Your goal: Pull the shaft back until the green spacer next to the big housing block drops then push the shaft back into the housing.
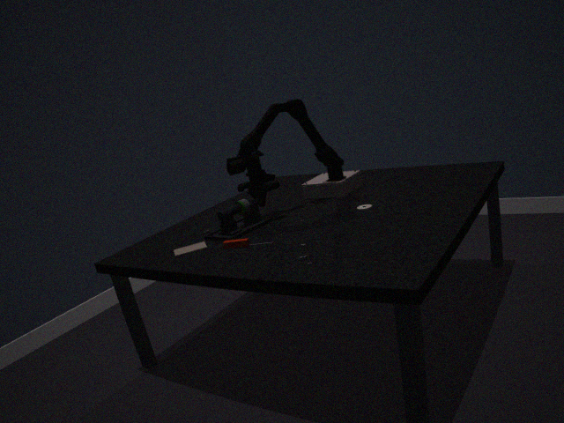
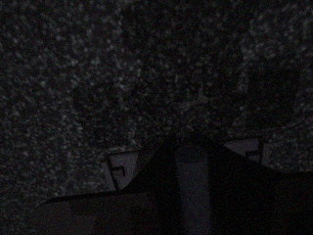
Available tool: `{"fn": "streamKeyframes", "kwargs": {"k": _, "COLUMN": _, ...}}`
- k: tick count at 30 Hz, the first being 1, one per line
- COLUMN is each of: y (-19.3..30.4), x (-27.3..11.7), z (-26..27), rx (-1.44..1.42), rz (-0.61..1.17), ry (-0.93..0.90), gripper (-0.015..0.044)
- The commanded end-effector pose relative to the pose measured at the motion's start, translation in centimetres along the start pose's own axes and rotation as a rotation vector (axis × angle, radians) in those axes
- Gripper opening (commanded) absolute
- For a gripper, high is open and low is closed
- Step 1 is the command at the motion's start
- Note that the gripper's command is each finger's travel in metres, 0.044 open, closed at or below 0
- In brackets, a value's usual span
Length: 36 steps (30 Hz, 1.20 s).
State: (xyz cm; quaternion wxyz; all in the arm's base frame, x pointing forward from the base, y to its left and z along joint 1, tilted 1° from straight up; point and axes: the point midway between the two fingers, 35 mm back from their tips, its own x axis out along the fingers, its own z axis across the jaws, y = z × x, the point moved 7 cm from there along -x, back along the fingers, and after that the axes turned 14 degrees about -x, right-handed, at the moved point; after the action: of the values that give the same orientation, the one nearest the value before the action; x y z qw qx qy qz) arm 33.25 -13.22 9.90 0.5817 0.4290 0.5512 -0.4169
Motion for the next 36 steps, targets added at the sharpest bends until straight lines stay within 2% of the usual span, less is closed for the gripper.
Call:
{"fn": "streamKeyframes", "kwargs": {"k": 1, "y": -0.15, "x": -0.03, "z": -0.04, "rx": -0.002, "rz": -0.002, "ry": -0.001, "gripper": 0.0000}}
{"fn": "streamKeyframes", "kwargs": {"k": 36, "y": -0.58, "x": -0.02, "z": -0.14, "rx": -0.002, "rz": -0.002, "ry": -0.001, "gripper": 0.0000}}
